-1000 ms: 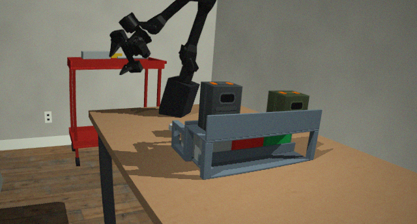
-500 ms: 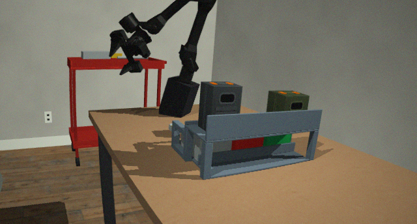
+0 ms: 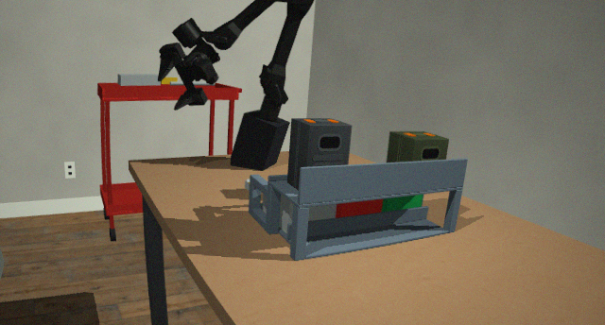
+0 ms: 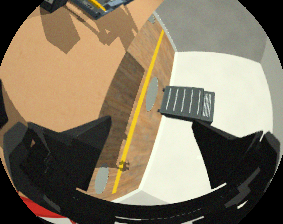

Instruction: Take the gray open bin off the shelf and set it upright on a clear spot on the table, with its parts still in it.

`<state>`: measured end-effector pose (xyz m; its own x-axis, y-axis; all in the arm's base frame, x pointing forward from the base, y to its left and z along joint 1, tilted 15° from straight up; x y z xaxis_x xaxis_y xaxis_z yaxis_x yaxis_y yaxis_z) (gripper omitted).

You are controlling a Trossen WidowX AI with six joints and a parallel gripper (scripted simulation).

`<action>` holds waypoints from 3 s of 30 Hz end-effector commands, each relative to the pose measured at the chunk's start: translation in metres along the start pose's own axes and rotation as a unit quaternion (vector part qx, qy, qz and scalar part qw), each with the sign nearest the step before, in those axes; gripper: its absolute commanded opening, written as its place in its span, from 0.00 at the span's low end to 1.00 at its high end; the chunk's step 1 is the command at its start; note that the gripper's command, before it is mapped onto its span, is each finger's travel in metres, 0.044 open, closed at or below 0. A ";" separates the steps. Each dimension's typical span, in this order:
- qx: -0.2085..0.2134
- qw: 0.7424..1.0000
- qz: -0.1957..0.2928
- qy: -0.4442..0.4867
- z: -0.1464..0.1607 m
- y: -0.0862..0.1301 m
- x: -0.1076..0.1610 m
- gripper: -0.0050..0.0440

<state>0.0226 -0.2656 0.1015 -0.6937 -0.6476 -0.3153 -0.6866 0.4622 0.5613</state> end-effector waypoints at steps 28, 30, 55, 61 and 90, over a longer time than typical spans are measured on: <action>0.009 1.000 -0.004 0.006 -0.034 -0.012 -0.032 1.00; 0.009 1.000 -0.004 0.006 -0.034 -0.012 -0.032 1.00; 0.010 1.000 -0.022 -0.011 -0.048 -0.023 -0.069 1.00; 0.012 0.999 -0.027 -0.017 -0.053 -0.026 -0.081 1.00; 0.021 0.997 -0.056 -0.044 -0.067 -0.031 -0.131 1.00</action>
<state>0.1371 -0.2412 0.1608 -0.6454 -0.6302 -0.4315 -0.7483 0.4086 0.5225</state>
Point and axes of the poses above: the point midway between the two fingers, 35 mm back from their tips, its own y axis back along the fingers, its own z axis across the jaws, x = y × z, the point moved 9 cm from there along y, back along the fingers, and after that the axes turned 5 degrees about y, right-handed, at the moved point
